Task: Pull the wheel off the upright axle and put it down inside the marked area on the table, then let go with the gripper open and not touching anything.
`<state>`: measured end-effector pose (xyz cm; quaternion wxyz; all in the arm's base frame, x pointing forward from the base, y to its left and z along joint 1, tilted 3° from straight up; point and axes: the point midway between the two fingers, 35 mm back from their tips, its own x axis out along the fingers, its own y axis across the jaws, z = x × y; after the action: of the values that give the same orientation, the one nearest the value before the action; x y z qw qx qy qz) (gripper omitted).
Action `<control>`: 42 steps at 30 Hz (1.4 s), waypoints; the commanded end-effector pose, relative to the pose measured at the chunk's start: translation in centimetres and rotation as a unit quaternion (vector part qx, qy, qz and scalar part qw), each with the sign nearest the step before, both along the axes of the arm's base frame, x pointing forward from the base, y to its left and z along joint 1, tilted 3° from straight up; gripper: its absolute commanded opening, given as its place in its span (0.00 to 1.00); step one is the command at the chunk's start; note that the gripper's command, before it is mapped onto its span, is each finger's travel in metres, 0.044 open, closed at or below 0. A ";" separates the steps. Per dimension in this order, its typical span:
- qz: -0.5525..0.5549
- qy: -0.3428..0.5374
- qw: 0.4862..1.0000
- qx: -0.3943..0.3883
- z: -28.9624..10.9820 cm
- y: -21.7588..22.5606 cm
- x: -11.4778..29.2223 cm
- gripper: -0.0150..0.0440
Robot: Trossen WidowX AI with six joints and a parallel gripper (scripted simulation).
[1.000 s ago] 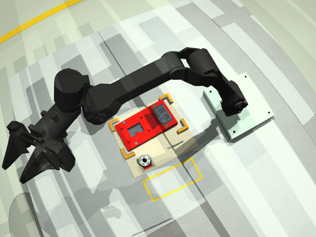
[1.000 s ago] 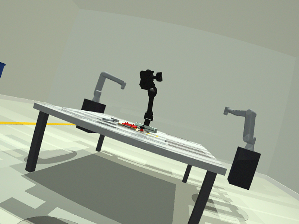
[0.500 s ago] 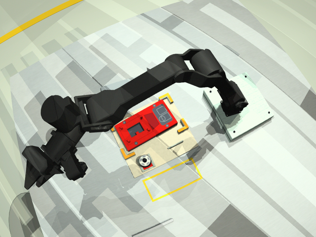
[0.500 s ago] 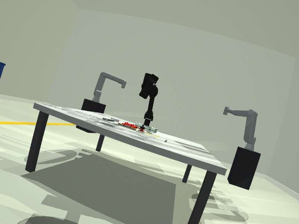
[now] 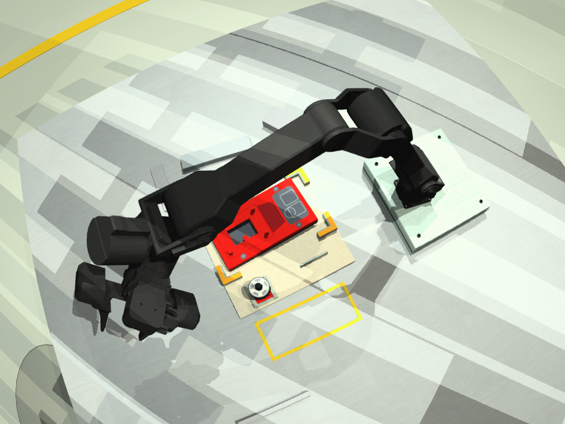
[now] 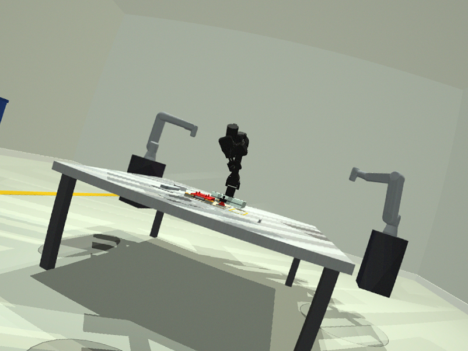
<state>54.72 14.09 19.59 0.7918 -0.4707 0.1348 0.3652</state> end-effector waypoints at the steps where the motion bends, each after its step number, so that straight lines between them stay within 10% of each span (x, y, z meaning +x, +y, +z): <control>1: -0.178 0.241 0.952 0.060 -5.7 -1.0 -5.8 0.76; 18: -0.535 0.472 0.699 0.039 -10.1 -4.8 -18.3 0.76; 42: -0.538 0.473 0.696 0.038 -10.3 -4.4 -19.5 0.76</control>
<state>35.56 9.66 9.47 0.7021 -0.0517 0.7078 0.0593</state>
